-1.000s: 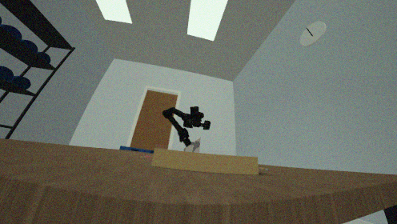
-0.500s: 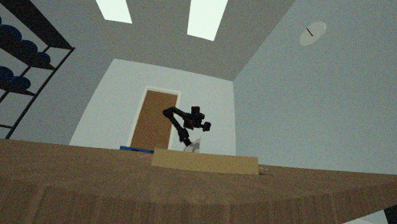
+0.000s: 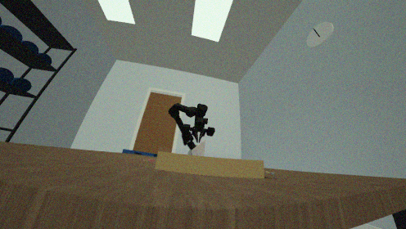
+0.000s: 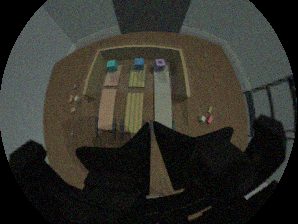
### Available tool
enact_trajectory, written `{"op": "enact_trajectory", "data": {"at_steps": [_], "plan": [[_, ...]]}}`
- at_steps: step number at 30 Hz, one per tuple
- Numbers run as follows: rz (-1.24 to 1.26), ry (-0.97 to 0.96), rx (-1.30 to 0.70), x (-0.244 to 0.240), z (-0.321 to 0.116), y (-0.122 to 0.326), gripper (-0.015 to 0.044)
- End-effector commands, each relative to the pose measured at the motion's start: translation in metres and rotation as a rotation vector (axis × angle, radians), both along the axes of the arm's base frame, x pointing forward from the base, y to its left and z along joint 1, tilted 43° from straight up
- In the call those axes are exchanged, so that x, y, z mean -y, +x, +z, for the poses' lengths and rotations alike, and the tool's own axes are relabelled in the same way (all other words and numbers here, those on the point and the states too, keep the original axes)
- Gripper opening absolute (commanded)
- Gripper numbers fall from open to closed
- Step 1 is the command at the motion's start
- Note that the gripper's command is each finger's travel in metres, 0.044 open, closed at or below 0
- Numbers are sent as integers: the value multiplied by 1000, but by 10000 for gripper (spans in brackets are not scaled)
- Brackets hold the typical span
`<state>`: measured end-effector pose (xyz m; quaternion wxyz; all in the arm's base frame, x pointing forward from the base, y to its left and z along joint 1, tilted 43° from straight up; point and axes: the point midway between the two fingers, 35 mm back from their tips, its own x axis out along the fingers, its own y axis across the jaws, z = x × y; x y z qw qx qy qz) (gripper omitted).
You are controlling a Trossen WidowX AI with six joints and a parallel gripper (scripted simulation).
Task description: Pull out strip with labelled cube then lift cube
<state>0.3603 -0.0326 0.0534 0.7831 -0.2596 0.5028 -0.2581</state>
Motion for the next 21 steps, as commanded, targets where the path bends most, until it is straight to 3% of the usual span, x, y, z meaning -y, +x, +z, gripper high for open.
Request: {"op": "enact_trajectory", "data": {"at_steps": [1,21], "plan": [[-351,61,-229,66,-5,-3,0],[-359,63,-234,69,-12,-8,0]]}}
